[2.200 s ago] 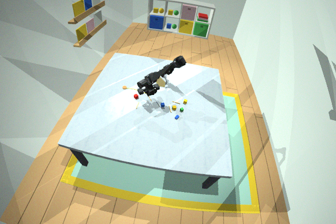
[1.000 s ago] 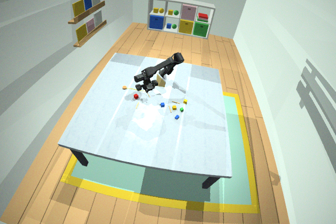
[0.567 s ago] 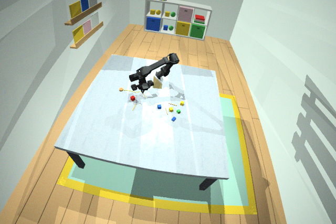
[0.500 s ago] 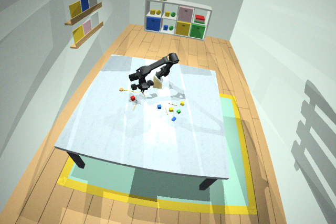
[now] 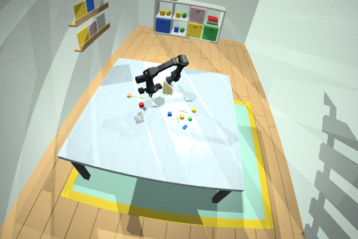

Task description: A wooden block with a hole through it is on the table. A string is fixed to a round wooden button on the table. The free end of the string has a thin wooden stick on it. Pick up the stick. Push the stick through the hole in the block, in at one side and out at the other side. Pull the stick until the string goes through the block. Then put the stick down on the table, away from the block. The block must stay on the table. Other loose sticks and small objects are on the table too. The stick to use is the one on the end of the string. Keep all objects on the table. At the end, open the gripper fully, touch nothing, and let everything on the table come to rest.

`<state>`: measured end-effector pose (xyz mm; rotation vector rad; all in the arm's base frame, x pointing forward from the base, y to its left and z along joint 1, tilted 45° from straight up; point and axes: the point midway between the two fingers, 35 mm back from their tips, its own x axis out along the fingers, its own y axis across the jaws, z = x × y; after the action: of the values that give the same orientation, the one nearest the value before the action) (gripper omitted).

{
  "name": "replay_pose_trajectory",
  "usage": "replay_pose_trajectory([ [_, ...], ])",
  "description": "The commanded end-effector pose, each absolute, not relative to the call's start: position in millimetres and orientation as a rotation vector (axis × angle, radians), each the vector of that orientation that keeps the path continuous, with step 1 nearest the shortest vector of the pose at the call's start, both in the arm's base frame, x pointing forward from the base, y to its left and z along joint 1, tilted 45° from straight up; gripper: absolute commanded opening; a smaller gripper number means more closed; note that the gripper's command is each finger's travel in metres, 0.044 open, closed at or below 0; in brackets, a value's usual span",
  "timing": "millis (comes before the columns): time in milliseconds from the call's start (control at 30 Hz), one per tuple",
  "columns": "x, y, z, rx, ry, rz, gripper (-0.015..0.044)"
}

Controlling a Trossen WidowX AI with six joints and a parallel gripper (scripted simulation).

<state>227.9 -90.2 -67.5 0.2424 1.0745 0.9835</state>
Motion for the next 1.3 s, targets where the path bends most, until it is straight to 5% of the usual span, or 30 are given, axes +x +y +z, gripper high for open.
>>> replay_pose_trajectory([
  [0, 228, -96, -66, 0.244, 1.054, 0.979, 0.0],
  [1267, 203, -132, -59, 0.37, 1.003, 0.84, 0.0],
])
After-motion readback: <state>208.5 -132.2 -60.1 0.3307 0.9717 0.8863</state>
